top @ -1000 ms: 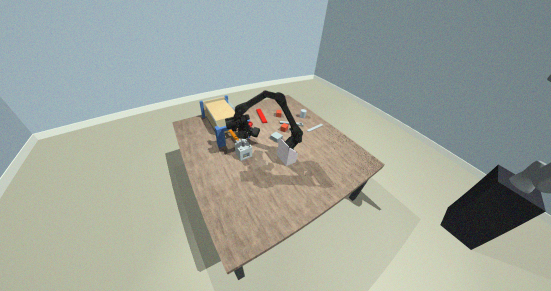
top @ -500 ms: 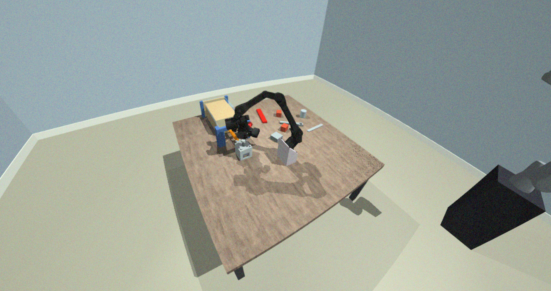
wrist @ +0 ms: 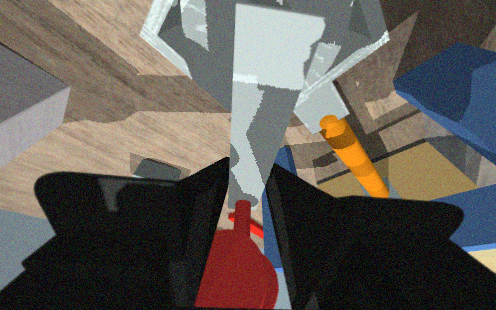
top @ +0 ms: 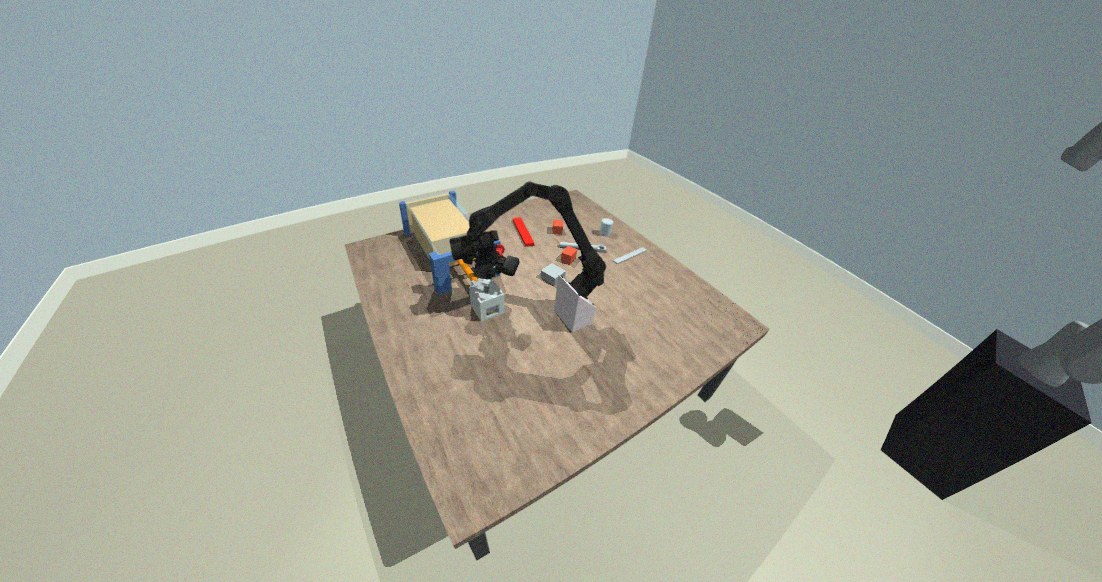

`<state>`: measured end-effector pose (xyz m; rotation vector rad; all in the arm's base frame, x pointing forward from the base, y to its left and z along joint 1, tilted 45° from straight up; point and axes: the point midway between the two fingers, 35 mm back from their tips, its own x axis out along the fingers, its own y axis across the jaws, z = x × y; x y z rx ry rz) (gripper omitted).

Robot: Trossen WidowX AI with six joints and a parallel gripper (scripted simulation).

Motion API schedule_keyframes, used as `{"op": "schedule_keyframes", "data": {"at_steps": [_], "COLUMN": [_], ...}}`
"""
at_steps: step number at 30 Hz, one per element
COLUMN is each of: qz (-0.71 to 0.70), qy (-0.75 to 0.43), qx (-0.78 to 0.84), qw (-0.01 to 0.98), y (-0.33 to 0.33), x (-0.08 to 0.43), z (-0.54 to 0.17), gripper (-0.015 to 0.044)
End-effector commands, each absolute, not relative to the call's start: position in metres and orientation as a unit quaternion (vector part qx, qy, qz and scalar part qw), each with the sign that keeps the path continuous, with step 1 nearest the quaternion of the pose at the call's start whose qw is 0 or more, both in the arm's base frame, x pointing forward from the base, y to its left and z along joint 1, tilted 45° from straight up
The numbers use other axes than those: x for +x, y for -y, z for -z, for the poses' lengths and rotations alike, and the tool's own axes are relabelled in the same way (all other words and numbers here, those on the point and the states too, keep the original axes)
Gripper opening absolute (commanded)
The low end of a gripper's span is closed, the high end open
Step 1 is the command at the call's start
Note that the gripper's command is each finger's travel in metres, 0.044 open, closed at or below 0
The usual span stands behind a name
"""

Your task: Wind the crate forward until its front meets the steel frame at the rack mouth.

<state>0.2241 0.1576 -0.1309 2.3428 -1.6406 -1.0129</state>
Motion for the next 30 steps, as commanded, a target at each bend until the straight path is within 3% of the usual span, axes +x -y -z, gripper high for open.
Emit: {"op": "schedule_keyframes", "data": {"at_steps": [1, 30], "qz": [0.333, 0.333], "qy": [0.539, 0.539], "qx": [0.772, 0.772], "qw": [0.056, 0.056], "y": [-0.1566, -0.1536], "x": [0.2243, 0.2241], "z": [0.1313, 0.1346], "gripper": [0.0, 0.0]}}
